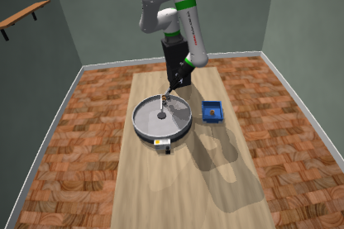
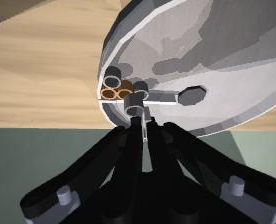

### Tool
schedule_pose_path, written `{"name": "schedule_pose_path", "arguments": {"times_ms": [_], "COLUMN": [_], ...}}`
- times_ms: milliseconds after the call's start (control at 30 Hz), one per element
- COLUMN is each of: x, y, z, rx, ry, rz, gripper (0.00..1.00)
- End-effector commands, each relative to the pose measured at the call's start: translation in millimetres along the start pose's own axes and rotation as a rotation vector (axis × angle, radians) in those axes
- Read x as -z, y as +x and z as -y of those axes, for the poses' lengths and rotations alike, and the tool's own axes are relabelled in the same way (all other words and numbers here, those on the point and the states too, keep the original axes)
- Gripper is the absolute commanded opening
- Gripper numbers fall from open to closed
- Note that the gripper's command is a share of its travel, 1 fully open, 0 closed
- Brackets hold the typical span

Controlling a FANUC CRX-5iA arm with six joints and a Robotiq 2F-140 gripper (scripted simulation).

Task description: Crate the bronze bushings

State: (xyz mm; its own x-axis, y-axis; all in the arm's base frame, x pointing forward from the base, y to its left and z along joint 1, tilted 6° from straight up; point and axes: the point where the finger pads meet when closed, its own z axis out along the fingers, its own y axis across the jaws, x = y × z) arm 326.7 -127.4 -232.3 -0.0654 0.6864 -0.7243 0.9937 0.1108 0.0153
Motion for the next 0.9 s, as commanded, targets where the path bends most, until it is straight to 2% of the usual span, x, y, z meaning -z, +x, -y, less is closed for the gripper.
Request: {"name": "schedule_pose_path", "arguments": {"times_ms": [0,700,867], "x": [0.0,-0.2,-7.8], "y": [0.0,-0.3,-9.1], "z": [-0.1,-0.7,-20.6], "rx": [0.0,0.0,0.0], "ry": [0.0,0.0,0.0], "rz": [0.0,0.0,0.0], "gripper": [0.0,0.0,0.0]}}
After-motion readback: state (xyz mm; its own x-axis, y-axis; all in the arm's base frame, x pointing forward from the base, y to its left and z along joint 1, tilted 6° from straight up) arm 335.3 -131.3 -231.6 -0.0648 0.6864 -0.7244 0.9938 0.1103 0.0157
